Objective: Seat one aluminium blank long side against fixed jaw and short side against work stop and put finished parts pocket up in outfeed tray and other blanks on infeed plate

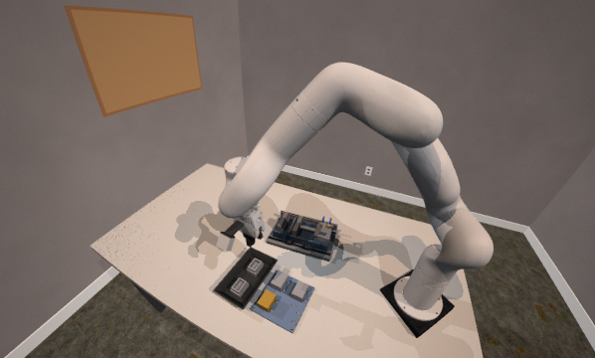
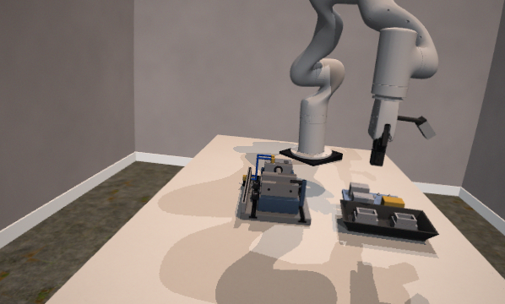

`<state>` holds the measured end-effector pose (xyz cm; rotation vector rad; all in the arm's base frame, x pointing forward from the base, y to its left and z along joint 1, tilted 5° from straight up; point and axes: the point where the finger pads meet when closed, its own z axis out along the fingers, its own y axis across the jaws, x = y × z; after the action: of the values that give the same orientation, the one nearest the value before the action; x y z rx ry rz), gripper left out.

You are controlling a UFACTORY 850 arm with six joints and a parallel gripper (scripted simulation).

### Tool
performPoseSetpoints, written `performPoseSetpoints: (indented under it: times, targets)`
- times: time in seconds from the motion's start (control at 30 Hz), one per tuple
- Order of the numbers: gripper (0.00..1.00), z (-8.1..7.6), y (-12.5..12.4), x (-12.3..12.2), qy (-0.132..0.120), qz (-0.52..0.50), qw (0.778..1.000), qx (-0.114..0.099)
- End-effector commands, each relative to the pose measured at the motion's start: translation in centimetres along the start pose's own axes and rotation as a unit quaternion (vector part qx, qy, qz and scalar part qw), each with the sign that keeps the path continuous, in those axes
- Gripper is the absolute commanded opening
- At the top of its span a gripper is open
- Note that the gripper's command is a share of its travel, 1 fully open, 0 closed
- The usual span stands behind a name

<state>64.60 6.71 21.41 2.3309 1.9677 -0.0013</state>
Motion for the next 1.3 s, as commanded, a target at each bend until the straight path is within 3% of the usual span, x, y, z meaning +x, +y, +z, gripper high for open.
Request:
performPoseSetpoints:
  times: [0.0, 0.17, 0.27, 0.4, 0.43, 0.9, 0.97, 1.03, 1.17, 1.2, 1.27]
  targets:
    - [0.00, -0.1, 0.1, 0.0, 0.000, 0.000, 1.000, -0.001]
    - [0.00, -0.2, -0.4, 0.1, 0.000, 0.000, 1.000, -0.001]
    - [0.00, -0.5, -4.2, 0.7, -0.001, 0.000, 1.000, -0.001]
    - [0.00, -0.5, -5.0, 0.8, -0.001, 0.000, 1.000, -0.001]
    - [0.00, -0.6, -7.1, 1.0, -0.001, 0.001, 1.000, -0.002]
    - [0.00, -0.4, -16.6, 1.0, 0.000, 0.000, 1.000, -0.001]
    - [0.00, -0.4, -16.6, 1.0, 0.000, 0.000, 1.000, -0.001]
    - [0.00, -0.2, -19.2, 0.8, 0.000, 0.000, 1.000, -0.001]
    - [0.00, -0.1, -20.8, 0.6, 0.000, 0.000, 1.000, -0.001]
    - [0.69, -0.1, -20.8, 0.6, 0.000, 0.000, 1.000, -0.001]
    - [0.69, -0.1, -20.8, 0.6, 0.000, 0.000, 1.000, -0.001]
